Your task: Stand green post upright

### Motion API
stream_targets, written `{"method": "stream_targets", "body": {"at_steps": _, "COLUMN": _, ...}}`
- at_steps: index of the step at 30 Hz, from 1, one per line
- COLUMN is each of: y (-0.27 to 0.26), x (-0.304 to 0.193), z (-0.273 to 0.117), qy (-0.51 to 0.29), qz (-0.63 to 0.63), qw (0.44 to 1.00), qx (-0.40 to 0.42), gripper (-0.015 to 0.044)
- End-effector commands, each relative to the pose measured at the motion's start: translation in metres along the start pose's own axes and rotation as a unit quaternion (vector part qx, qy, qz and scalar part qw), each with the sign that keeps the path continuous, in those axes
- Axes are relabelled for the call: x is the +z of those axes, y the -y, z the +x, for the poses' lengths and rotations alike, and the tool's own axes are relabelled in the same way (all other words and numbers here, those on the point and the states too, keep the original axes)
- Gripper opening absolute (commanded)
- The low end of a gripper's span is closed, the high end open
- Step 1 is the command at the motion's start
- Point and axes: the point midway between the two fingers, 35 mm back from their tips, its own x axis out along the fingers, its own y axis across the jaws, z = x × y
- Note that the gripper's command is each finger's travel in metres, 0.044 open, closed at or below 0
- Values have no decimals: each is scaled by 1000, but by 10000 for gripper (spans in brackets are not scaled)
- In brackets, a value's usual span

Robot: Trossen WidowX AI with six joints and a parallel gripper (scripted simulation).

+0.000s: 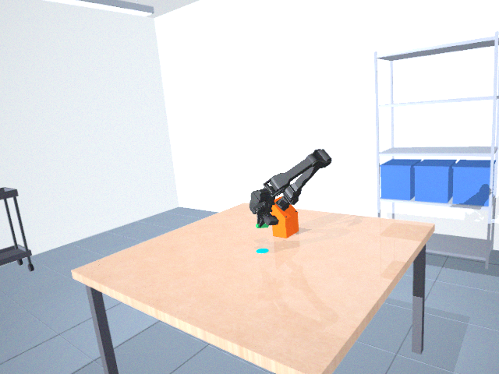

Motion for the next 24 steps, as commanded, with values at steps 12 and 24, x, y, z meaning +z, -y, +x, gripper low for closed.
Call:
{"method": "stream_targets", "body": {"at_steps": 12, "y": 2, "x": -1, "z": 2, "qy": 40, "qz": 6, "qw": 999, "qx": -31, "gripper": 22}}
{"method": "stream_targets", "body": {"at_steps": 24, "y": 2, "x": -1, "z": 4, "qy": 70, "qz": 11, "qw": 996, "qx": -50, "gripper": 22}}
